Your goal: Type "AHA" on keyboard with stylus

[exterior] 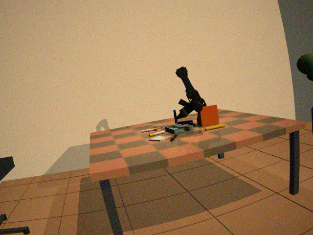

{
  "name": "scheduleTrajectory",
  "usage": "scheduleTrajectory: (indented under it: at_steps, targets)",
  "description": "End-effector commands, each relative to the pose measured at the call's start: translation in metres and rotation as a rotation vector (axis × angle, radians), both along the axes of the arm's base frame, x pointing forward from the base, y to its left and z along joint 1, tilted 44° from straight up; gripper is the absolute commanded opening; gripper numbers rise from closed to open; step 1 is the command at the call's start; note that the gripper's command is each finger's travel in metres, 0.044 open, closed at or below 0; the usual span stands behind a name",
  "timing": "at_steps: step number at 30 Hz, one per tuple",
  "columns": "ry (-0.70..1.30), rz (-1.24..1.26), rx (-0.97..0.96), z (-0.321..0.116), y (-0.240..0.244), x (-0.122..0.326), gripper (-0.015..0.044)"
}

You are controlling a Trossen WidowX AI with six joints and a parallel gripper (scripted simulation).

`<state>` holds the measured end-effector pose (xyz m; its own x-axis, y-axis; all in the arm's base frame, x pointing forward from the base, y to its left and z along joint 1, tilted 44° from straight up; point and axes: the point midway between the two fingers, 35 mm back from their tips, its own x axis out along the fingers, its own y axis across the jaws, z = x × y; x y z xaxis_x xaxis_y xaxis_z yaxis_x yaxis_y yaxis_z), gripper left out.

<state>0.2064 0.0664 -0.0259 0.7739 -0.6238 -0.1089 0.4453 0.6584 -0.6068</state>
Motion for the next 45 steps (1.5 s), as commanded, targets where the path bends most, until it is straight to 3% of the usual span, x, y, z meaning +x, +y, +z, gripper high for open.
scheduleTrajectory:
  at_steps: [1,45]
  targets:
    - [0.004,0.005,-0.011,-0.002,-0.002,0.000,0.0081]
    - [0.005,0.006,-0.010,-0.002,-0.001,0.000,0.0081]
